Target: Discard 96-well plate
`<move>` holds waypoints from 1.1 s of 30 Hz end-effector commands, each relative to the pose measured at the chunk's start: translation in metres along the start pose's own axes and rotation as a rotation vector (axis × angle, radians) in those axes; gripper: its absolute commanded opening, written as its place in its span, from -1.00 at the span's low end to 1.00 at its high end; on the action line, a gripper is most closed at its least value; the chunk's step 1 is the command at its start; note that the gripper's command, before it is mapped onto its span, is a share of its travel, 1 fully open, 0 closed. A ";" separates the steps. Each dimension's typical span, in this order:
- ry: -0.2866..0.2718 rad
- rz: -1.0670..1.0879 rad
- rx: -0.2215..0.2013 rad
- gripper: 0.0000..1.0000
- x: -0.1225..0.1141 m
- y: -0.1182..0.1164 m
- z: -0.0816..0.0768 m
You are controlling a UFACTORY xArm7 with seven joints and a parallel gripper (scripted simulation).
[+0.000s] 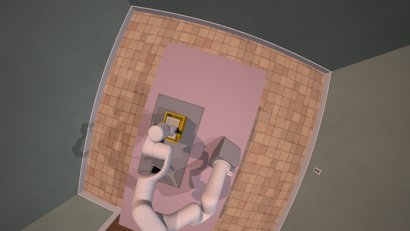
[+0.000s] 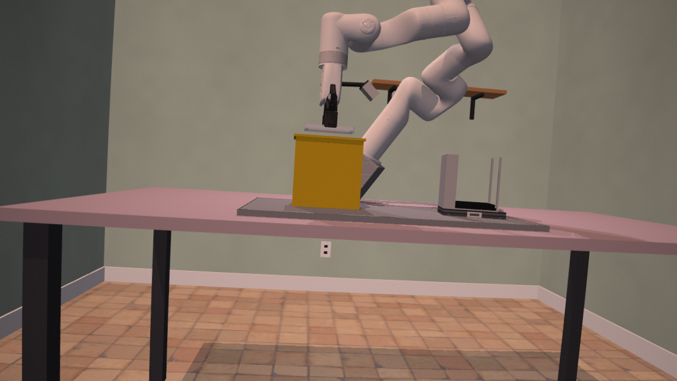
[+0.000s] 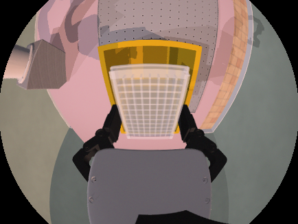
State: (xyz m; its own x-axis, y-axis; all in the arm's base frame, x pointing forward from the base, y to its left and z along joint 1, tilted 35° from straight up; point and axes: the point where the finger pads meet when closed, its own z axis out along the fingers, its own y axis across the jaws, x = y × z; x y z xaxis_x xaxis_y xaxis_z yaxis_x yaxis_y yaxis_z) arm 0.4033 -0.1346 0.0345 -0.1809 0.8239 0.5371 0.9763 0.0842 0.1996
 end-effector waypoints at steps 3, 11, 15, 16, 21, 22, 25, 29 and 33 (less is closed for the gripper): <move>-0.003 0.000 -0.003 -1.00 -0.001 0.001 -0.001; -0.003 0.000 -0.003 -1.00 -0.001 0.001 0.000; -0.003 0.000 -0.003 -1.00 -0.001 0.001 0.001; -0.003 0.000 -0.003 -1.00 -0.001 0.001 0.001; -0.003 0.000 -0.003 -1.00 -0.001 0.001 0.002; -0.003 0.000 -0.003 -1.00 -0.001 0.001 0.002; -0.003 0.000 -0.003 1.00 -0.001 0.001 0.003; -0.003 0.000 -0.003 1.00 -0.001 0.001 0.003; -0.003 0.000 -0.003 1.00 -0.001 0.001 0.003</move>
State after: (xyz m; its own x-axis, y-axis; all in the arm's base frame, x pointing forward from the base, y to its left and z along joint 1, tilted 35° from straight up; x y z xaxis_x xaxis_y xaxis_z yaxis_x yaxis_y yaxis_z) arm 0.4039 -0.1321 0.0307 -0.1808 0.8240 0.5370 0.9762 0.0841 0.1997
